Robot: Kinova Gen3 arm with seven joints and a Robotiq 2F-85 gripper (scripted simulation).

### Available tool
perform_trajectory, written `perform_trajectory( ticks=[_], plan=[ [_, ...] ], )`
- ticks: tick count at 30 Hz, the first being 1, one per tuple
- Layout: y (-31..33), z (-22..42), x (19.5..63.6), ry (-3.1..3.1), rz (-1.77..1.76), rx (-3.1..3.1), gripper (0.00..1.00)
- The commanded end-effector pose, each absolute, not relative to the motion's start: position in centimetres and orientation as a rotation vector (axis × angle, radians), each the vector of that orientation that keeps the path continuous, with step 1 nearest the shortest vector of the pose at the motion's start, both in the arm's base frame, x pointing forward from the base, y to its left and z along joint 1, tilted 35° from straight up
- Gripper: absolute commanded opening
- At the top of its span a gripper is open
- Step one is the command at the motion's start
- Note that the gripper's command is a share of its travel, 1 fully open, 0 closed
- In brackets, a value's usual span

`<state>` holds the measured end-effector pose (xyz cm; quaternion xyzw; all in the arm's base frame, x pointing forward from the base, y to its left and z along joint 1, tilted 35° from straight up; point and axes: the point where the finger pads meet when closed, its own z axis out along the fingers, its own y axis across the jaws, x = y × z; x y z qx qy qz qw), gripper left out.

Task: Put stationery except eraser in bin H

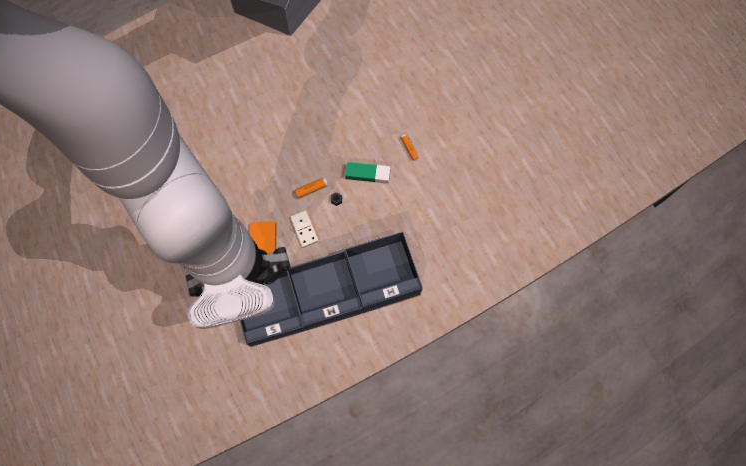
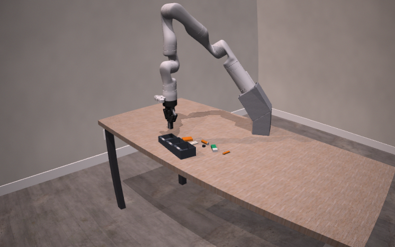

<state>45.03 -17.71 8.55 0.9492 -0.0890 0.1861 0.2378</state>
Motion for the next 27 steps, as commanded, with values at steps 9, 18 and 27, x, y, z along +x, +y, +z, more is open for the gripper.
perform_trajectory(
  ticks=[9,18,27],
  plan=[
    [-17.0,8.4,45.3,-0.218,0.496,2.6,0.09],
    [-14.4,7.1,46.0,-0.218,0.496,2.601,0.09],
    [-10.4,5.2,47.1,-0.218,0.496,2.601,0.09]
  ],
)
